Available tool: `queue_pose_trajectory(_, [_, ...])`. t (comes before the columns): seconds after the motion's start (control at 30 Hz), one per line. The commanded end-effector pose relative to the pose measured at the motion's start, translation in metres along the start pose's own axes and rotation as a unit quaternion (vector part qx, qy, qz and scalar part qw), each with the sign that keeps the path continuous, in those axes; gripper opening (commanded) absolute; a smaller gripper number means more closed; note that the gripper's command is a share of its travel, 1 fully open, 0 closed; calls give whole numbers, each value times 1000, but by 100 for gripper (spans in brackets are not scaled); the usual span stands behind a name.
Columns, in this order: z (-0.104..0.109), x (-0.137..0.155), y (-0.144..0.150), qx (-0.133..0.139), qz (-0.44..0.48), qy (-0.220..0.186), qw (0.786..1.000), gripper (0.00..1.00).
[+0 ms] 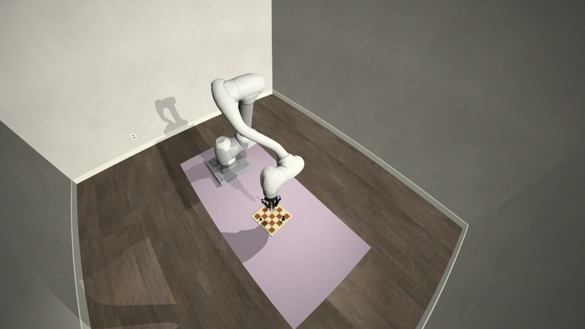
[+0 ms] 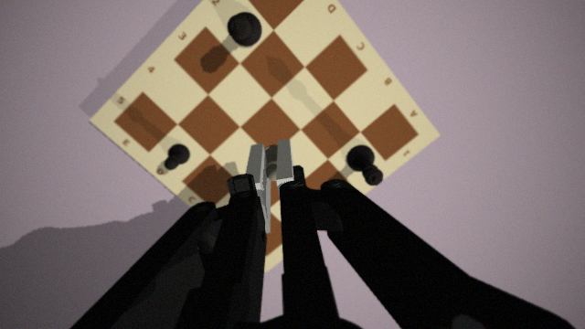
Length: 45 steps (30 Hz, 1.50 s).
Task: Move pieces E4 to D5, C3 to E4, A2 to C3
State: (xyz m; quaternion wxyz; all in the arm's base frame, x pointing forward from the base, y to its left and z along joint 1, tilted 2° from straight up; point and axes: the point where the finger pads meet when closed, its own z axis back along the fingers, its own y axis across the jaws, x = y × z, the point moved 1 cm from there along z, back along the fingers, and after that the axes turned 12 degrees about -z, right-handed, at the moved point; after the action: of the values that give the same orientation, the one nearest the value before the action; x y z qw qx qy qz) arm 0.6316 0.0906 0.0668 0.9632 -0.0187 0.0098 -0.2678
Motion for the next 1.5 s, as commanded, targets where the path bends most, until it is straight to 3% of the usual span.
queue_pose_trajectory(0.0, [15, 0, 0, 0, 0, 0, 1000, 0])
queue_pose_trajectory(0.47, [22, 0, -1, 0, -1, 0, 1000, 0])
queue_pose_trajectory(0.53, [22, -5, -18, 0, -23, 0, 1000, 0])
queue_pose_trajectory(0.63, [23, -21, -67, 0, -85, 0, 996, 0])
queue_pose_trajectory(0.77, [22, -28, -84, 0, -106, 0, 994, 0])
queue_pose_trajectory(1.27, [22, -28, -85, 0, -107, 0, 994, 0])
queue_pose_trajectory(1.47, [11, -28, -85, 0, -107, 0, 994, 0])
